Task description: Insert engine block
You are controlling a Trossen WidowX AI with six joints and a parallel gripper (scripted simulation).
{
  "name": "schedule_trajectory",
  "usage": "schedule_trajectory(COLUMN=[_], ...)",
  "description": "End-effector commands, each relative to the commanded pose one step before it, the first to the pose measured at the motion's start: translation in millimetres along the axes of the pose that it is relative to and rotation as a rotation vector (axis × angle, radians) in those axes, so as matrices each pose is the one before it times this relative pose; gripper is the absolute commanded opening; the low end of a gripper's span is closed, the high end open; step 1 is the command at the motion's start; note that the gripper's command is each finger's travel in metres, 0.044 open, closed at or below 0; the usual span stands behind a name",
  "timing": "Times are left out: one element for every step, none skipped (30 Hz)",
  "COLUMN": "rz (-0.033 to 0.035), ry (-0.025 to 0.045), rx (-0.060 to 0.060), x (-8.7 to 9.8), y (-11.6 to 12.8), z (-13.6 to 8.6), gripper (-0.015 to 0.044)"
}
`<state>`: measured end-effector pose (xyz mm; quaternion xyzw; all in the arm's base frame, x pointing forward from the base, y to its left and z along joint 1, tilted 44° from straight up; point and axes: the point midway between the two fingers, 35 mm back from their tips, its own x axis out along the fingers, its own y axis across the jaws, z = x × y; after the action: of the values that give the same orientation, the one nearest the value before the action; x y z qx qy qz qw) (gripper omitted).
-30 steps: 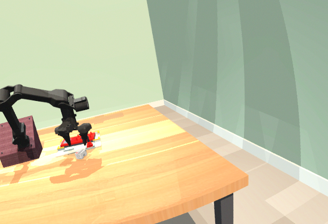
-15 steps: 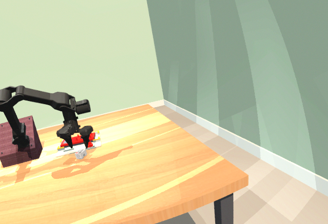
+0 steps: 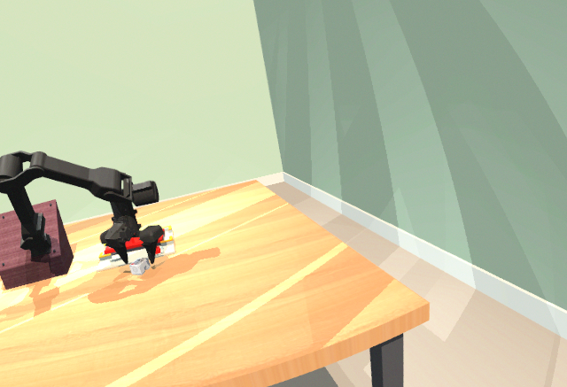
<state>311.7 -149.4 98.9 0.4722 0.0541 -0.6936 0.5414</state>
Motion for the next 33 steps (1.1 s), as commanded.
schedule_trajectory(rz=[-0.00838,0.00000,0.00000,0.00000,0.00000,0.00000,0.00000,0.00000,0.00000,0.00000,0.00000,0.00000,0.00000,0.00000,0.00000,0.00000,0.00000,0.00000,0.00000,-0.00009,-0.00027,-0.00044,-0.00052,-0.00050,-0.00049,-0.00047,-0.00045,-0.00044,-0.00042,-0.00040,-0.00038,-0.00036,-0.00034], ry=[-0.00233,0.00000,0.00000,0.00000,0.00000,0.00000,0.00000,0.00000,0.00000,0.00000,0.00000,0.00000,0.00000,0.00000,0.00000,0.00000,0.00000,0.00000,0.00000,0.00015,0.00045,0.00072,0.00084,0.00080,0.00075,0.00071,0.00066,0.00062,0.00057,0.00053,0.00049,0.00044,0.00040], rx=[-0.0102,0.0000,0.0000,0.0000,0.0000,0.0000,0.0000,0.0000,0.0000,0.0000,0.0000,0.0000,0.0000,0.0000,0.0000,0.0000,0.0000,0.0000,0.0000,0.0000,0.0000,0.0001,0.0001,0.0001,0.0000,0.0000,0.0000,0.0000,0.0000,0.0000,0.0000,0.0000,0.0000], x=[5.80,0.00,0.00,0.00,0.00,0.00,0.00,0.00,0.00,0.00,0.00,0.00,0.00,0.00,0.00,0.00,0.00,0.00,0.00,-0.48,-1.45,-2.42,-2.98,-2.99,-3.01,-3.02,-3.03,-3.04,-3.05,-3.06,-3.07,-3.08,-3.09], y=[-2.35,0.00,0.00,0.00,0.00,0.00,0.00,0.00,0.00,0.00,0.00,0.00,0.00,0.00,0.00,0.00,0.00,0.00,0.00,0.07,0.22,0.35,0.40,0.37,0.35,0.32,0.30,0.27,0.24,0.22,0.19,0.17,0.14], z=[-1.45,0.00,0.00,0.00,0.00,0.00,0.00,0.00,0.00,0.00,0.00,0.00,0.00,0.00,0.00,0.00,0.00,0.00,0.00,-0.10,-0.29,-0.48,-0.56,-0.54,-0.51,-0.48,-0.46,-0.43,-0.40,-0.38,-0.35,-0.32,-0.29], gripper=[0.0414,0.0388,0.0361,0.0335,0.0309,0.0282,0.0256,0.0230,0.0204,0.0177,0.0151,0.0145,0.0138,0.0131,0.0125,0.0118,0.0111,0.0105,0.0078,0.0052,0.0026,0.0000,0.0000,0.0000,0.0000,0.0000,0.0000,0.0000,0.0000,0.0000,0.0000,0.0000,0.0000])
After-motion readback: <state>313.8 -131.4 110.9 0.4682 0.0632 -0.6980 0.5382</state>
